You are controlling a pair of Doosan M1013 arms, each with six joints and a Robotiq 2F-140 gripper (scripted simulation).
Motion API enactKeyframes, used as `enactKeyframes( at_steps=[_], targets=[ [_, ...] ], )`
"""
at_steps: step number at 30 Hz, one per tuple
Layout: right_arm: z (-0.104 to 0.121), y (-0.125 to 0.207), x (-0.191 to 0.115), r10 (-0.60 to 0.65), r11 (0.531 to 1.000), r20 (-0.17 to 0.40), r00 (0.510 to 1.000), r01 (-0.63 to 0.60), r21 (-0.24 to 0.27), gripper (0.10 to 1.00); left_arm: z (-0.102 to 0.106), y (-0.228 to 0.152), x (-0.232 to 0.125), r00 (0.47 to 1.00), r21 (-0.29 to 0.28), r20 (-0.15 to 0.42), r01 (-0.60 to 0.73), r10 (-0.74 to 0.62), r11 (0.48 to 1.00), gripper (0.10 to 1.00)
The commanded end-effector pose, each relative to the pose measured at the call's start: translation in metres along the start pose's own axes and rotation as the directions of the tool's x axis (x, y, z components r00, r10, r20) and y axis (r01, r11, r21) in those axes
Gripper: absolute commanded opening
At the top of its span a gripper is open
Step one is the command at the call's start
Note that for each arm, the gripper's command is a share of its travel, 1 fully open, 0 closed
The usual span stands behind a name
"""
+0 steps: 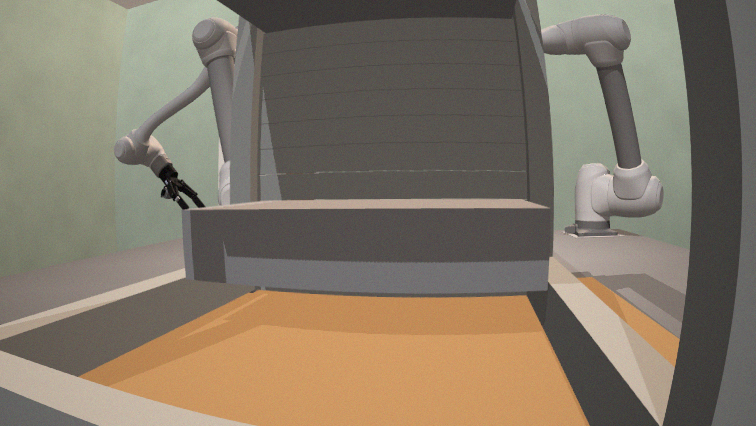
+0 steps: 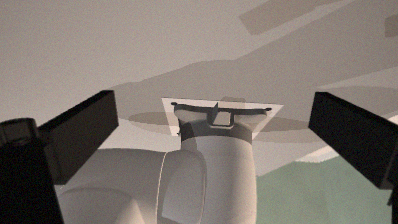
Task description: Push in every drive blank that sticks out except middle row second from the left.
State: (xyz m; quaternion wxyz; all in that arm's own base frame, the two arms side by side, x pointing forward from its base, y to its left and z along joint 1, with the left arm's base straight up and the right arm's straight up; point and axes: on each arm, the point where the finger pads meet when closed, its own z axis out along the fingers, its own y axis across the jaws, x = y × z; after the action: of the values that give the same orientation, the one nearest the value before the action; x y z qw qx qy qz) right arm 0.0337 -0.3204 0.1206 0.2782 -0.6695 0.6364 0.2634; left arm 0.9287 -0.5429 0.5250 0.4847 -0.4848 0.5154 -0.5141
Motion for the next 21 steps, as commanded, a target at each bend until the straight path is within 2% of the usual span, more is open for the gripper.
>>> enactKeyframes(
  at_steps=[1,21],
  targets=[
    [-0.0004,-0.0001,0.0000,0.000,1.000,-0.001,1.000,0.000,0.000,1.000,0.0007,-0.0017,-0.0002,1.000,0.001,0.000,0.001,-0.001,1.000,0.099],
    [-0.0004,-0.0001,0.0000,0.000,1.000,-0.001,1.000,0.000,0.000,1.000,0.0040,-0.0017,-0.0001,1.000,0.001,0.000,0.001,-0.001,1.000,0.099]
  ],
)
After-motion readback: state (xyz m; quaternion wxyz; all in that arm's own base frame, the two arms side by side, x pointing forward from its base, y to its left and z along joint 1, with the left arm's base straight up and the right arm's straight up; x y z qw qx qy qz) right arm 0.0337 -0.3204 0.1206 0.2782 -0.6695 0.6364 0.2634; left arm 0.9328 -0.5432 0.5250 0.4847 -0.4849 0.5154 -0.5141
